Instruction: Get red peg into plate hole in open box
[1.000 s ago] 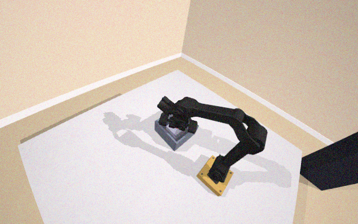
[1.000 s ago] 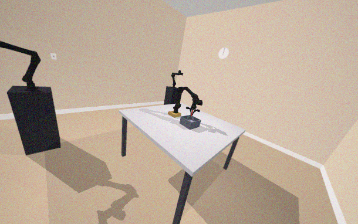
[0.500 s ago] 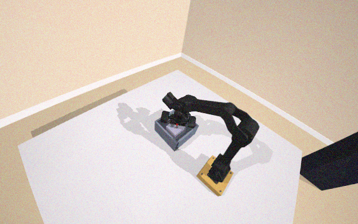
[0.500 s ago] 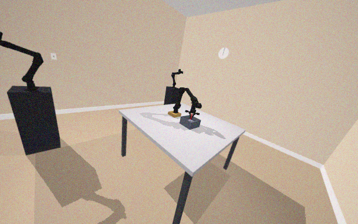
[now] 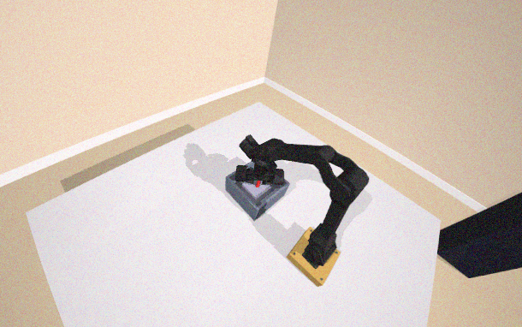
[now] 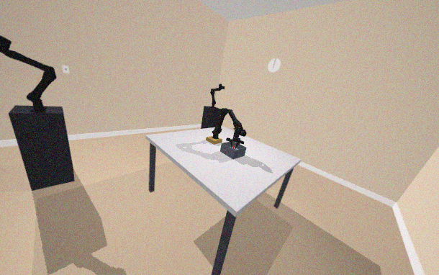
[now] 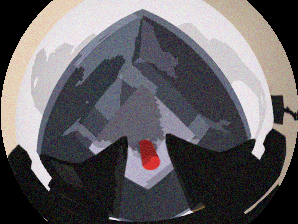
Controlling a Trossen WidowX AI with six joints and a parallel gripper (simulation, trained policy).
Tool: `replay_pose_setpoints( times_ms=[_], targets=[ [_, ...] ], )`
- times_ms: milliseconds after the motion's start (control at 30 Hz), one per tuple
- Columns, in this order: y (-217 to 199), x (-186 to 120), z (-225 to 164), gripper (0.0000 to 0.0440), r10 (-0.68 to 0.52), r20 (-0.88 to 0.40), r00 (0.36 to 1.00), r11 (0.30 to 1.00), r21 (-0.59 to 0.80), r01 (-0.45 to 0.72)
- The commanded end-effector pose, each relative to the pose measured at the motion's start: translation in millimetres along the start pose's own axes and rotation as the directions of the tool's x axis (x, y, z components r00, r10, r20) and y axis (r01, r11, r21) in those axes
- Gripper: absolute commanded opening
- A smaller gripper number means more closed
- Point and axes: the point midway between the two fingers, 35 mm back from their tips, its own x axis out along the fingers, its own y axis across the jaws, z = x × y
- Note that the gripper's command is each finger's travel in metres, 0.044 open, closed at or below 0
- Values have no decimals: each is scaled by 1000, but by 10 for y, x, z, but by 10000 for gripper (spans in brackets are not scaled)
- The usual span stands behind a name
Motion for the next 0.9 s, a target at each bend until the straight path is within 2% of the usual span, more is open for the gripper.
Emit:
replay_pose_setpoints(
  times_ms=[0, 233, 733, 867],
  targets=[
    [63, -1, 109, 264, 13, -12, 1000, 1000, -11, -13],
    [248, -122, 322, 440, 66, -26, 997, 998, -8, -66],
    [759, -454, 633, 440, 211, -45, 977, 977, -30, -212],
    [783, -469, 644, 440, 217, -43, 975, 975, -31, -219]
  ],
)
